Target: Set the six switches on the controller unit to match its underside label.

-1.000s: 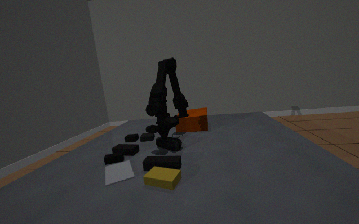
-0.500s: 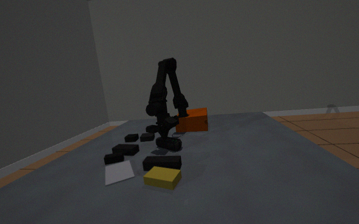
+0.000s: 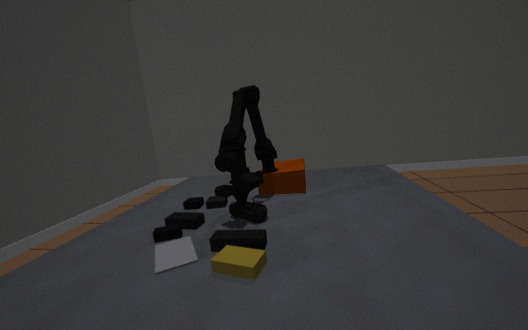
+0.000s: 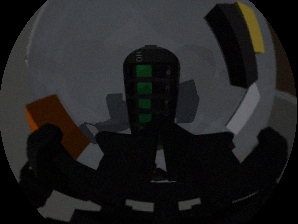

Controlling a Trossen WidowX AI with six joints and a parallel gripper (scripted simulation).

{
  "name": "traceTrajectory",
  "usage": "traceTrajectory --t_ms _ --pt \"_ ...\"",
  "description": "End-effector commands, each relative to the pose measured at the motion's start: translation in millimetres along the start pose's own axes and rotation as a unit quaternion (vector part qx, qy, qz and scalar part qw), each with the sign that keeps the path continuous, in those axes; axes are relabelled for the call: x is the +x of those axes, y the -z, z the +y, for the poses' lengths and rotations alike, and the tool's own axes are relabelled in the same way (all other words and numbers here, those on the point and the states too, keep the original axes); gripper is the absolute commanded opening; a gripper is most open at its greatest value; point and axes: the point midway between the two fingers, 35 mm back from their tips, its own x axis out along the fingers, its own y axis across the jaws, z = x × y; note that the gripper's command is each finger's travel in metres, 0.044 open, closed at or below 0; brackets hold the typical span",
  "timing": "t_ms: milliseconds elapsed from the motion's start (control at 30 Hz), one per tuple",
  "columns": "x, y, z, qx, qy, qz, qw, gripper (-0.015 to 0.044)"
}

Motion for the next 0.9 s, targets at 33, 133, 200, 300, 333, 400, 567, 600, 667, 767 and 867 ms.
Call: traceTrajectory --t_ms 33,133,200,300,333,400,567,600,667,767,867 --pt "-9.8 -0.3 -0.4 -0.001 0.000 0.000 1.000 0.0000" --pt "-42.2 0.5 0.3 -0.002 -0.002 0.003 1.000 0.0000" --pt "-44.7 0.6 0.4 -0.002 -0.002 0.003 1.000 0.0000" --pt "-44.7 0.6 0.4 -0.002 -0.002 0.003 1.000 0.0000" --pt "-44.7 0.6 0.4 -0.002 -0.002 0.003 1.000 0.0000" --pt "-44.7 -5.8 0.6 -0.002 -0.002 0.003 1.000 0.0000" --pt "-44.5 -19.7 1.3 -0.002 -0.002 0.002 1.000 0.0000" --pt "-43.7 -19.7 1.2 -0.002 -0.002 0.002 1.000 0.0000" --pt "-40.8 -19.8 1.0 -0.002 -0.002 0.002 1.000 0.0000" --pt "-35.9 -19.8 0.8 -0.002 -0.002 0.002 1.000 0.0000" --pt "-31.1 -19.8 0.6 -0.002 -0.002 0.002 1.000 0.0000"
